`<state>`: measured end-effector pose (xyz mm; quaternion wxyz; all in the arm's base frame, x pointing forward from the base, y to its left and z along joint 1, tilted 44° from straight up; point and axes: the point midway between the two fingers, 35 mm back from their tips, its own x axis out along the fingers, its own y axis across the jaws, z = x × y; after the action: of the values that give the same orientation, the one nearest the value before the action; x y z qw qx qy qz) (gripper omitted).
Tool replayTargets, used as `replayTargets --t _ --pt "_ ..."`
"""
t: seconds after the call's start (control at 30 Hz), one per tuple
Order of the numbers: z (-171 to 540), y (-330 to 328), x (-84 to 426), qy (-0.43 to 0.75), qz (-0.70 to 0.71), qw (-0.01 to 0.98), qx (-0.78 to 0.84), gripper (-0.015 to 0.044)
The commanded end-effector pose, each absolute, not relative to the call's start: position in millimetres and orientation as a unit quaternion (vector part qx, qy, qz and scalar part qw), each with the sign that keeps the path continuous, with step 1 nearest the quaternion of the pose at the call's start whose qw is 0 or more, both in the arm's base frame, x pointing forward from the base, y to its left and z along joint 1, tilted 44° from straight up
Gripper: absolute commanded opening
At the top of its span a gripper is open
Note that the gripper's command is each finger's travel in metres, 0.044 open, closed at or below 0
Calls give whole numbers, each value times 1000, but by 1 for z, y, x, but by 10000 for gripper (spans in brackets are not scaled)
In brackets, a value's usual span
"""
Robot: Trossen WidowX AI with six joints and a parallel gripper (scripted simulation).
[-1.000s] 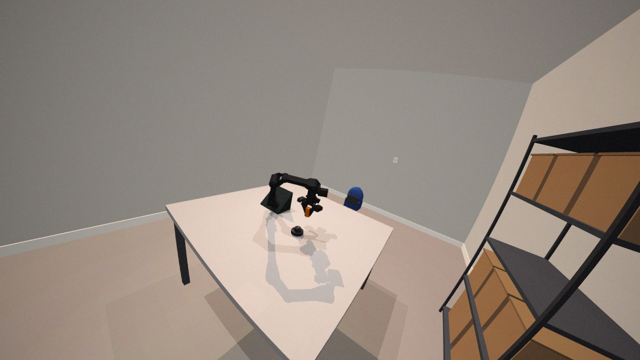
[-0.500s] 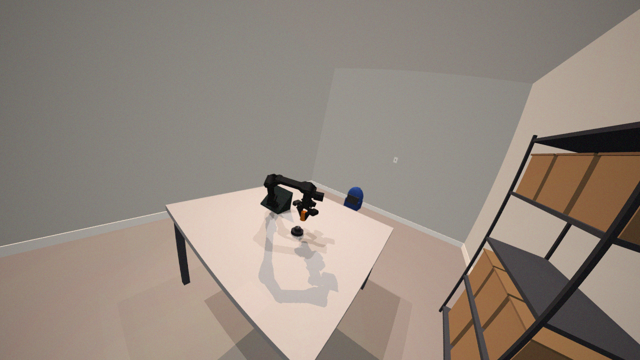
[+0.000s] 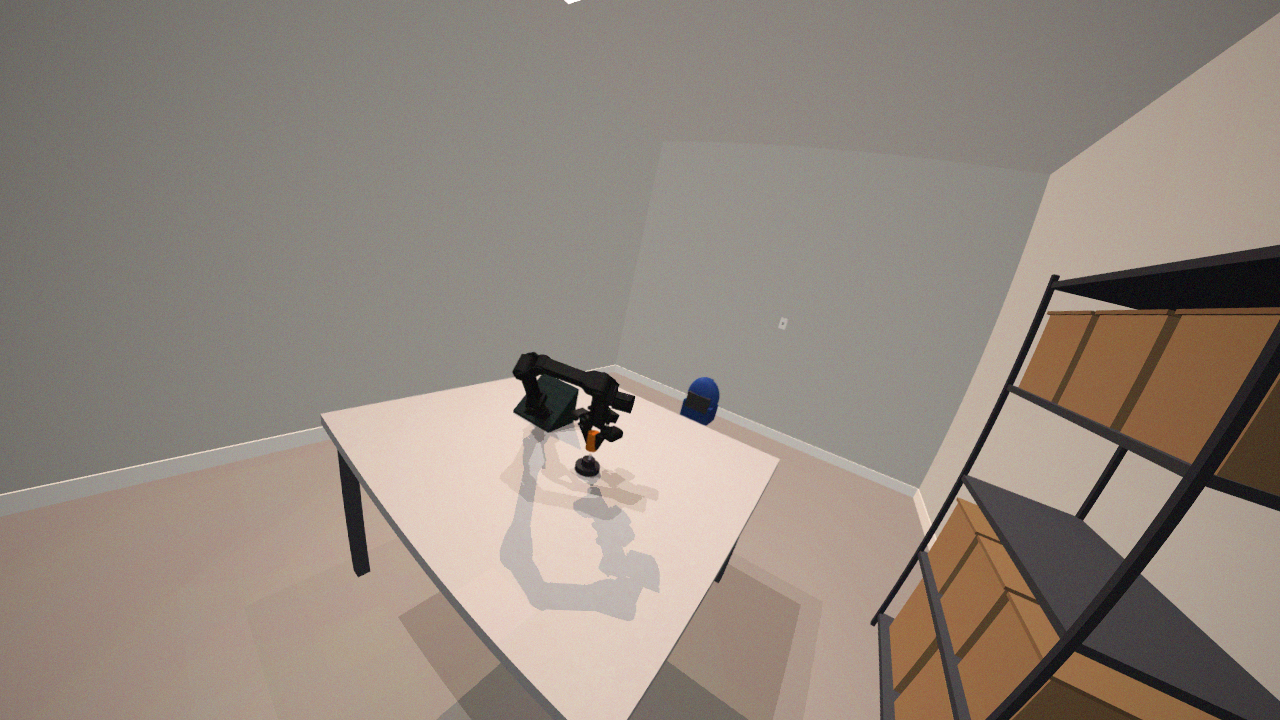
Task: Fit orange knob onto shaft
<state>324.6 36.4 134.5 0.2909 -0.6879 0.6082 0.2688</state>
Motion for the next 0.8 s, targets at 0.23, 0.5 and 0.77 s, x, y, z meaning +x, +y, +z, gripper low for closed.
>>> replayTargets --t 0.23,0.5,0.77 --pt "120 20 327 606 267 290 -691 0" --pt "123 22 328 607 266 291 -690 0" --pt "120 19 328 607 266 291 -690 0"
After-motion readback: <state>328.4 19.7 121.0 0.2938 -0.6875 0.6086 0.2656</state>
